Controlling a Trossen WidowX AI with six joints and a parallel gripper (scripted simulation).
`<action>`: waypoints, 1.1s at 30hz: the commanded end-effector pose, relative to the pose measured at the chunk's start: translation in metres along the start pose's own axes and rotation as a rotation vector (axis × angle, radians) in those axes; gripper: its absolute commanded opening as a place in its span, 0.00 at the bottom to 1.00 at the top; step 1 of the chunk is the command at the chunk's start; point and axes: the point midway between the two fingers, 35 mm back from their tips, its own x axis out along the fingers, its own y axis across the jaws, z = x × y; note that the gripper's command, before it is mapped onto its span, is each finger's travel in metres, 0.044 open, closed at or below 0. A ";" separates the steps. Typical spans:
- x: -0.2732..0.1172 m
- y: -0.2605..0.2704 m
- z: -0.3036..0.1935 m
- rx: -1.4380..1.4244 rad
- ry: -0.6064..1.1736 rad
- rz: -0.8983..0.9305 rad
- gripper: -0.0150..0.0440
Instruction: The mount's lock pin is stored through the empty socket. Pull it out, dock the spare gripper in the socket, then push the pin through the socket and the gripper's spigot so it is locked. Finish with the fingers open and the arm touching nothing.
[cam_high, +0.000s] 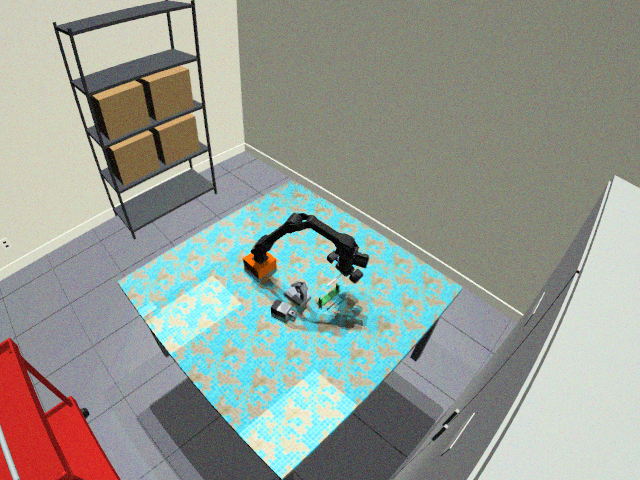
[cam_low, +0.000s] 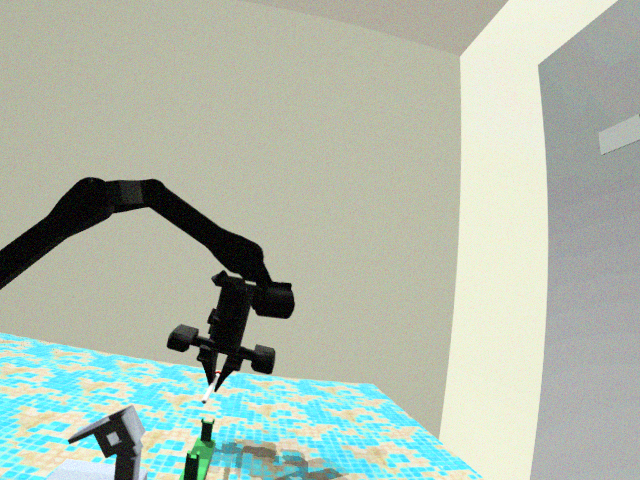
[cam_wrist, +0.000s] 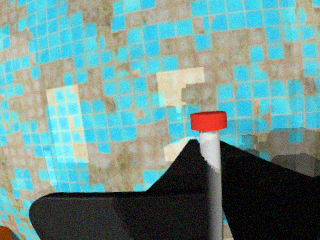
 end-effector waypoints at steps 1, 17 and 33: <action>0.007 0.000 -0.002 0.002 0.001 0.002 0.25; 0.031 -0.003 -0.007 -0.001 -0.001 -0.003 0.25; 0.054 -0.006 -0.013 -0.004 -0.004 -0.010 0.25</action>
